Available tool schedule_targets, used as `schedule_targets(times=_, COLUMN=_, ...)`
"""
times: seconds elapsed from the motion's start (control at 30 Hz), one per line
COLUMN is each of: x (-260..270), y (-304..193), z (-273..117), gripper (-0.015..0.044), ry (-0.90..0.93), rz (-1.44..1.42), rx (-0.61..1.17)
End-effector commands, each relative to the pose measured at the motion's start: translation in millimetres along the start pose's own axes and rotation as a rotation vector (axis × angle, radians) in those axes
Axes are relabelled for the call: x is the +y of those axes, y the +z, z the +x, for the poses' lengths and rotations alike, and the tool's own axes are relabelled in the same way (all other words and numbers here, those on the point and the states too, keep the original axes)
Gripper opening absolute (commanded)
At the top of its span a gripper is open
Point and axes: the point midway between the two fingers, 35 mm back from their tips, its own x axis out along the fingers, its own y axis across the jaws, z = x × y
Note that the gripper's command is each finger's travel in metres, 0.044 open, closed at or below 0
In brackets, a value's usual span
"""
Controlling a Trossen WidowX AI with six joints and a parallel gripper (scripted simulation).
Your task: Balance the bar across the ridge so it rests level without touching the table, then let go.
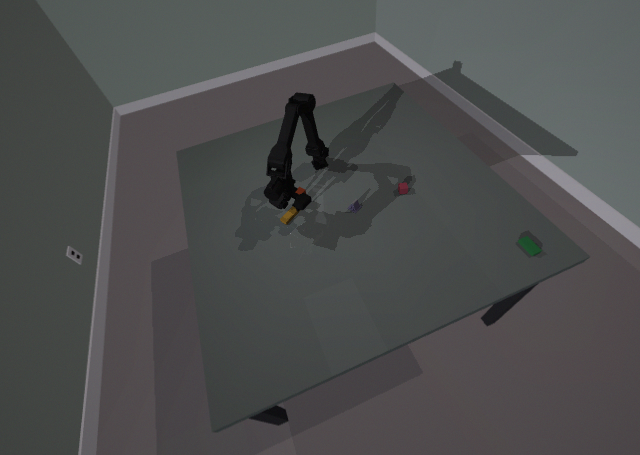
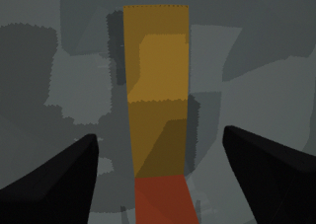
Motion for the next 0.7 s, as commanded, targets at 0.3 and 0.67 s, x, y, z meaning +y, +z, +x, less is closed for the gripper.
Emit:
schedule_targets(times=0.3, x=0.0, y=-2.5, z=19.0, gripper=0.0315, ry=0.001, rz=-0.004, rx=0.012)
schedule_targets(times=0.67, x=-0.1, y=-2.9, z=29.6, gripper=0.0315, ry=0.001, rz=-0.004, rx=0.012)
